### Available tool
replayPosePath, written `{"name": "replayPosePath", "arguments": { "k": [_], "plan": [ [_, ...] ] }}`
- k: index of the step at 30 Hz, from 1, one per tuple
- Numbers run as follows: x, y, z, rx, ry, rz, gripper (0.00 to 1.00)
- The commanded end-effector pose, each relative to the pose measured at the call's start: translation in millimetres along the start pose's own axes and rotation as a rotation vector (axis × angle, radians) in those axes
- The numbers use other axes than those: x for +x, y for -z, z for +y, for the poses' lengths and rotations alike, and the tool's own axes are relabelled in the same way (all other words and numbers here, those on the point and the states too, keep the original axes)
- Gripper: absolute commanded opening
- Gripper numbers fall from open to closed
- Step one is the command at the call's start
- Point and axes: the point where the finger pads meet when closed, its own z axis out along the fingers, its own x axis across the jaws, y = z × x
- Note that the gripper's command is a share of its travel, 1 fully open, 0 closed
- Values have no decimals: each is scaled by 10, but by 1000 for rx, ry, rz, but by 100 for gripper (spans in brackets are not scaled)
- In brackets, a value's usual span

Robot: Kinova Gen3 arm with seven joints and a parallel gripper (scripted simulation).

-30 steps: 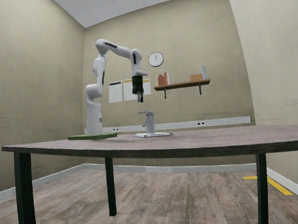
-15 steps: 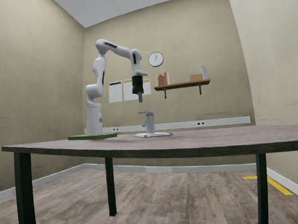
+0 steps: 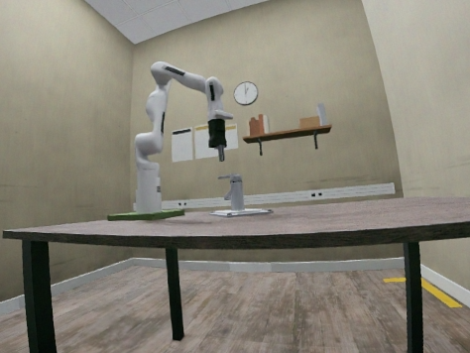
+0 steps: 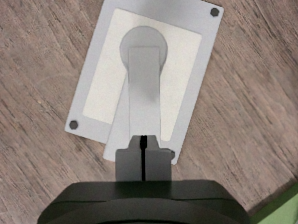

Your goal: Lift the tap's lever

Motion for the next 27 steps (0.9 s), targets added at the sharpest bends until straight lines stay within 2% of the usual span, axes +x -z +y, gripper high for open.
{"name": "replayPosePath", "arguments": {
  "k": [1,2,27],
  "plan": [
    [-3,3,-2,0,0,-1,0],
    [-3,3,-2,0,0,-1,100],
    [-3,3,-2,0,0,-1,100]
  ]
}}
